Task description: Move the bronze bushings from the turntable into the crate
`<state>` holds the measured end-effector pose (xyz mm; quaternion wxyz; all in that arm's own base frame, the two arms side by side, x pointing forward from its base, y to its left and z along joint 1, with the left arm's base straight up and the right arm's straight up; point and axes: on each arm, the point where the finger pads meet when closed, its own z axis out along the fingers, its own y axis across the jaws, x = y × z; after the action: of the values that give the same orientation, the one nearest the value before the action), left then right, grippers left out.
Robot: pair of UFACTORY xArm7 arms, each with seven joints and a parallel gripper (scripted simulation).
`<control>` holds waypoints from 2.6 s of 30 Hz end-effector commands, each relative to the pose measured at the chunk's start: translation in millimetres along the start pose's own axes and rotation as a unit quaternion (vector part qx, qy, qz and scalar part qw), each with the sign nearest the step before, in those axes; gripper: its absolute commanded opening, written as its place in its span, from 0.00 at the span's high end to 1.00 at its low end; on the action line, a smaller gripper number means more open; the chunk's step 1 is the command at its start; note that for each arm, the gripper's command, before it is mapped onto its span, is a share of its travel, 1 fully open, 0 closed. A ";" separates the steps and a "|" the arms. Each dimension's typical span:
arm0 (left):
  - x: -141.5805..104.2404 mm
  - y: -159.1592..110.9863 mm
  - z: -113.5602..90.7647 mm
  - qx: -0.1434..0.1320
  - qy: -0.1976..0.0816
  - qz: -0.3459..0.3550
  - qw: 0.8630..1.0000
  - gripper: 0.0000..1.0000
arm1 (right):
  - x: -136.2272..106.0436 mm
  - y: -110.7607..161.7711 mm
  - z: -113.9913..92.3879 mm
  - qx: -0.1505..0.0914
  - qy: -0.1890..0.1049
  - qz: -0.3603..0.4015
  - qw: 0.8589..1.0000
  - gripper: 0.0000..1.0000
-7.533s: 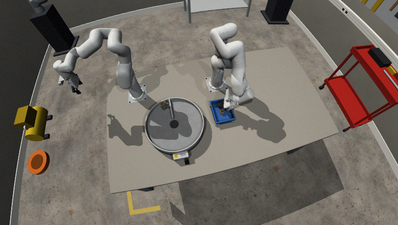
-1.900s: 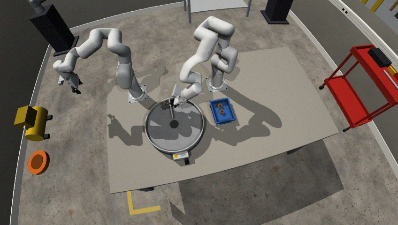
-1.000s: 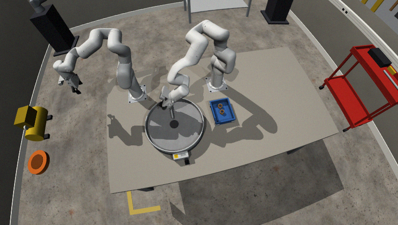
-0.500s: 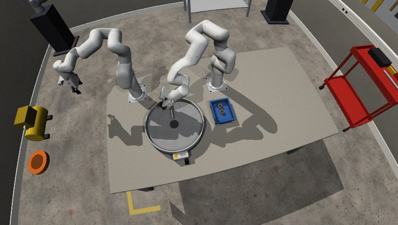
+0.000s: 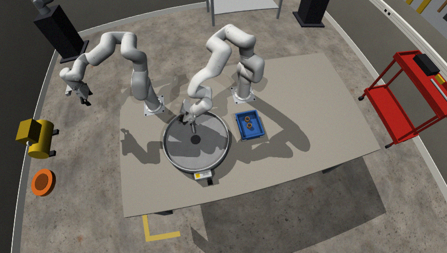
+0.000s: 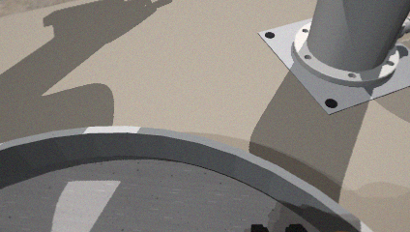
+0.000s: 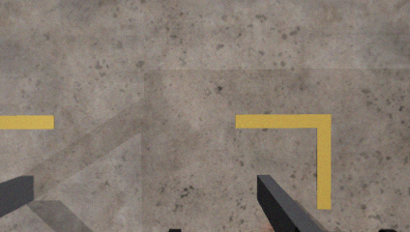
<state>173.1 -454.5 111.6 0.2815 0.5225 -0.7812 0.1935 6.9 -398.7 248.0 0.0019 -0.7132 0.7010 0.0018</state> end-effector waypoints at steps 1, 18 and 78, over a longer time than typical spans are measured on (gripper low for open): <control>1.2 -1.1 -0.1 0.001 0.001 0.001 1.000 0.88 | 1.2 0.0 -2.0 0.000 0.003 0.000 1.000 0.00; -1.7 -1.0 3.3 0.001 0.001 0.001 1.000 0.88 | 1.2 0.0 -2.0 0.000 0.003 0.000 1.000 0.00; -8.6 -1.0 11.6 0.001 0.001 0.001 1.000 1.00 | 1.2 0.0 -2.0 0.000 0.003 0.000 1.000 0.00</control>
<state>173.9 -455.1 96.4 0.2815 0.5225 -0.7809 0.1949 6.9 -398.7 248.0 0.0019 -0.7132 0.7010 0.0018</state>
